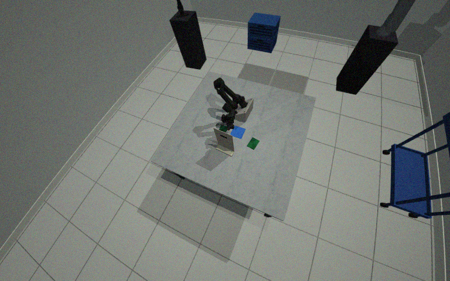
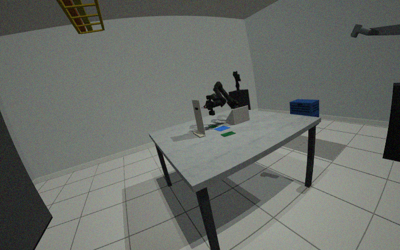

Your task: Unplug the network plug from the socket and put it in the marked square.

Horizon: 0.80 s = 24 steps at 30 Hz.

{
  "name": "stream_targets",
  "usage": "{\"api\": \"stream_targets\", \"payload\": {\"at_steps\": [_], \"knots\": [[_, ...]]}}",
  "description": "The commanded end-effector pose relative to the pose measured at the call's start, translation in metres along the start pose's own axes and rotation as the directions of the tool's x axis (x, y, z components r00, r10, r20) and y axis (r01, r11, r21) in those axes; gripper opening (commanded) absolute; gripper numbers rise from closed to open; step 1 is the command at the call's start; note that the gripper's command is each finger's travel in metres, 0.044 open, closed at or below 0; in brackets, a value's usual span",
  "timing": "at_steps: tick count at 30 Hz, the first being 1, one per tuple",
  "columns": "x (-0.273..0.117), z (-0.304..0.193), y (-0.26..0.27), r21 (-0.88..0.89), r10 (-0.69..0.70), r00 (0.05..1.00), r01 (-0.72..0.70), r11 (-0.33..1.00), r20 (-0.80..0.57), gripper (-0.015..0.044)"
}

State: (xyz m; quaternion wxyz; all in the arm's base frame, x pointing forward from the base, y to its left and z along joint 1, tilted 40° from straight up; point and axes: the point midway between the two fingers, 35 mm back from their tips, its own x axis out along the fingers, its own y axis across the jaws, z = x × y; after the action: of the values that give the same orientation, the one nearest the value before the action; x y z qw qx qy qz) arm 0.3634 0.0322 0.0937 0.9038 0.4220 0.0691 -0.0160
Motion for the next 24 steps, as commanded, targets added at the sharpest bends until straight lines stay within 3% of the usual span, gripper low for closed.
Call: {"api": "stream_targets", "payload": {"at_steps": [1,24], "knots": [[-0.003,-0.001,0.000,0.004,-0.002,1.000,0.002,1.000,0.002,0.0000],[-0.017,-0.006,0.000,0.005,-0.002,1.000,0.002,1.000,0.002,0.0000]]}}
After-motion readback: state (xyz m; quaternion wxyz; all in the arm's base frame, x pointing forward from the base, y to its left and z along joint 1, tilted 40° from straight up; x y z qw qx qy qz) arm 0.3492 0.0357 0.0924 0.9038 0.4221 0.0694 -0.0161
